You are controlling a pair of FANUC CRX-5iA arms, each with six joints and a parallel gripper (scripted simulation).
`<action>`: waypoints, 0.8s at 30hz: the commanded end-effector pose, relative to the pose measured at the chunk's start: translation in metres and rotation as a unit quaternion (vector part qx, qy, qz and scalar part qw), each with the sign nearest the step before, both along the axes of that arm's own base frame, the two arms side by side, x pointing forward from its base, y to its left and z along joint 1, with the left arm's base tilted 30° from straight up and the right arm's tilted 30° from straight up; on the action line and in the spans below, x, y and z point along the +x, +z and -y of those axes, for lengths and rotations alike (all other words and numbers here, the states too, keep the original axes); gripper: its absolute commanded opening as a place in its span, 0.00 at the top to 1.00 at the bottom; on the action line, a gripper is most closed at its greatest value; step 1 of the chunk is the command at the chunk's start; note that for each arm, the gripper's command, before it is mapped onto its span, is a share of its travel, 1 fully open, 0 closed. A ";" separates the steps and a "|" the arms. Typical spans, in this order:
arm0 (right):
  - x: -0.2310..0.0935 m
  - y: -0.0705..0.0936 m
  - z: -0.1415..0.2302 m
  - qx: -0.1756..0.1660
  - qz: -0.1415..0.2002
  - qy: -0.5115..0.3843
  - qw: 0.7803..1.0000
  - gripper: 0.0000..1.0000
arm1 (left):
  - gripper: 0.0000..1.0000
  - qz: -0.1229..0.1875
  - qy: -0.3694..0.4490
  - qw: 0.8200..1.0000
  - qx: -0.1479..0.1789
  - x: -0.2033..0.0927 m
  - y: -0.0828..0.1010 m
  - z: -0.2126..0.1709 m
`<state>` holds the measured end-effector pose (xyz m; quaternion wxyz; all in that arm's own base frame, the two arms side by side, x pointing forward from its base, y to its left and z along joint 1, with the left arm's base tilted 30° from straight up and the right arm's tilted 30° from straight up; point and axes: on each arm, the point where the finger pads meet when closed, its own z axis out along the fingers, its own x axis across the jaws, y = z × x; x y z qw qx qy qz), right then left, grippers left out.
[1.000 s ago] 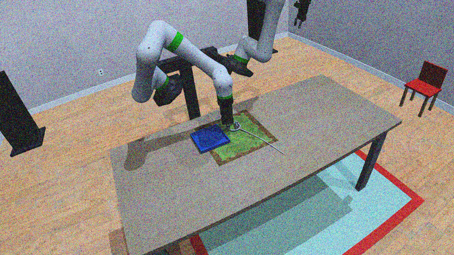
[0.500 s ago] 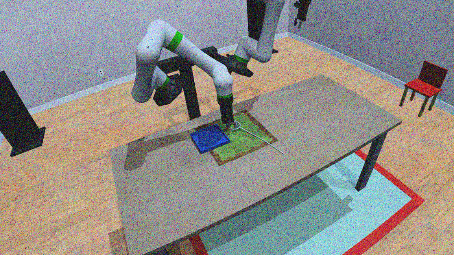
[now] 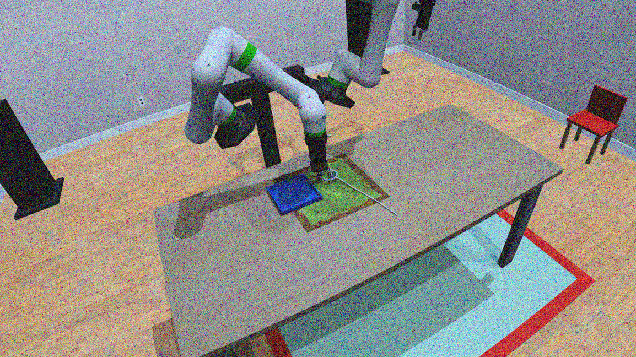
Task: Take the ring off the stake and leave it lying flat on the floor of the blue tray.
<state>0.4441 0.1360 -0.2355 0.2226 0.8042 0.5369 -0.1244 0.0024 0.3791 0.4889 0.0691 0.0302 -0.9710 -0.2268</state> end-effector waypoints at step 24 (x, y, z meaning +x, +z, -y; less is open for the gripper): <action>-0.004 0.005 -0.009 0.003 -0.006 -0.003 1.000 1.00 | 0.00 0.000 0.000 1.000 0.001 0.000 0.001 0.000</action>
